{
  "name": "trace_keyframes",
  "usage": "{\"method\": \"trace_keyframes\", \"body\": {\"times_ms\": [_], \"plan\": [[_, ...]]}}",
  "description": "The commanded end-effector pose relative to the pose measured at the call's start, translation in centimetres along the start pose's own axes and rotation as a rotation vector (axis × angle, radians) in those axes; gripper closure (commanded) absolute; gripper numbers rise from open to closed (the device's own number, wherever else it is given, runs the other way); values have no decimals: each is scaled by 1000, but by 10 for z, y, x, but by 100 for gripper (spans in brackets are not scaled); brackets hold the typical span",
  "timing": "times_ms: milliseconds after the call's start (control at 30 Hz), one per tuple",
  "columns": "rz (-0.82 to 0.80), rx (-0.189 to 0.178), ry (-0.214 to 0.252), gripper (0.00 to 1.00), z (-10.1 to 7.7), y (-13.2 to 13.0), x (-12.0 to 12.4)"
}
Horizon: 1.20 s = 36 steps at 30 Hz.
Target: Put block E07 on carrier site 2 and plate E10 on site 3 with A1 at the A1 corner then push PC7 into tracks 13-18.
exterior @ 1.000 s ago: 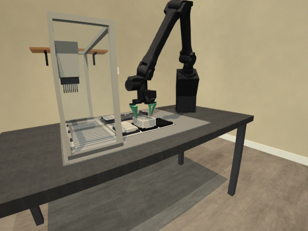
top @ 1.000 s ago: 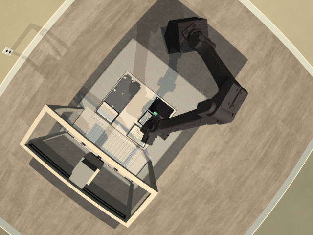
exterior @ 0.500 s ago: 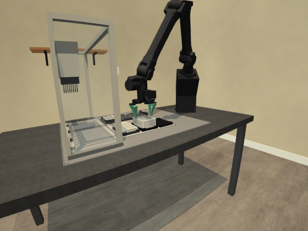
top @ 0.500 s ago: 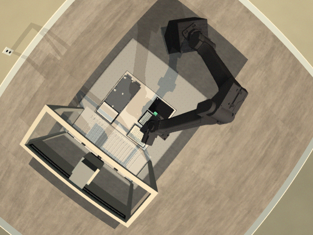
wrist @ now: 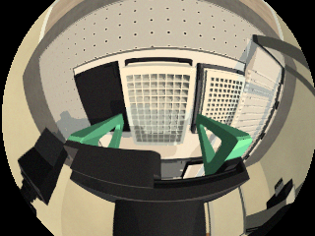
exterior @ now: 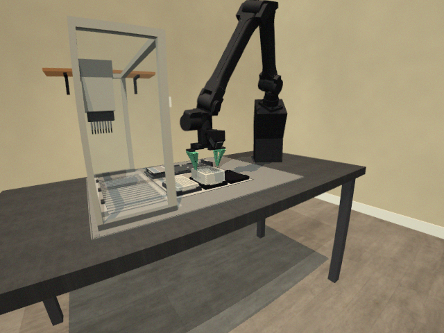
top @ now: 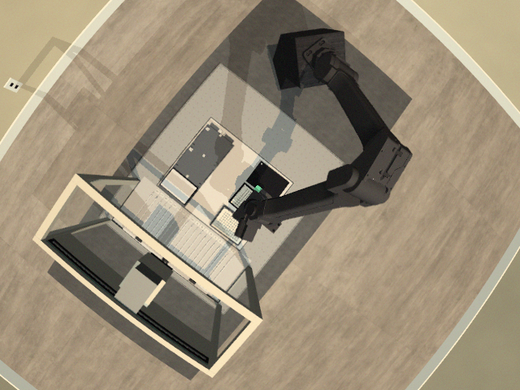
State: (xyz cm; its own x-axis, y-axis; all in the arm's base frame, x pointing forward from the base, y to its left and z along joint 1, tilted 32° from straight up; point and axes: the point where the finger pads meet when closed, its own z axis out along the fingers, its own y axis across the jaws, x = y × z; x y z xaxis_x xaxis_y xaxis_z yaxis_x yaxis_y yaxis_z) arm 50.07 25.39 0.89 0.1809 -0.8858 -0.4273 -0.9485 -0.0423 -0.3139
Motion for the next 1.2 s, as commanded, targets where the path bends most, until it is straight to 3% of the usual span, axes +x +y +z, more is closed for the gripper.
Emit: {"method": "trace_keyframes", "body": {"times_ms": [0,100,300,900,967,1167], "plan": [[0,28,-8,0,-8,-13,-3],[21,36,-3,0,-10,-10,7],[11,21,-5,0,-8,-4,0],[11,21,-5,0,-8,-4,0],[12,4,-2,0,6,2,2],[12,13,-2,0,10,-3,2]]}}
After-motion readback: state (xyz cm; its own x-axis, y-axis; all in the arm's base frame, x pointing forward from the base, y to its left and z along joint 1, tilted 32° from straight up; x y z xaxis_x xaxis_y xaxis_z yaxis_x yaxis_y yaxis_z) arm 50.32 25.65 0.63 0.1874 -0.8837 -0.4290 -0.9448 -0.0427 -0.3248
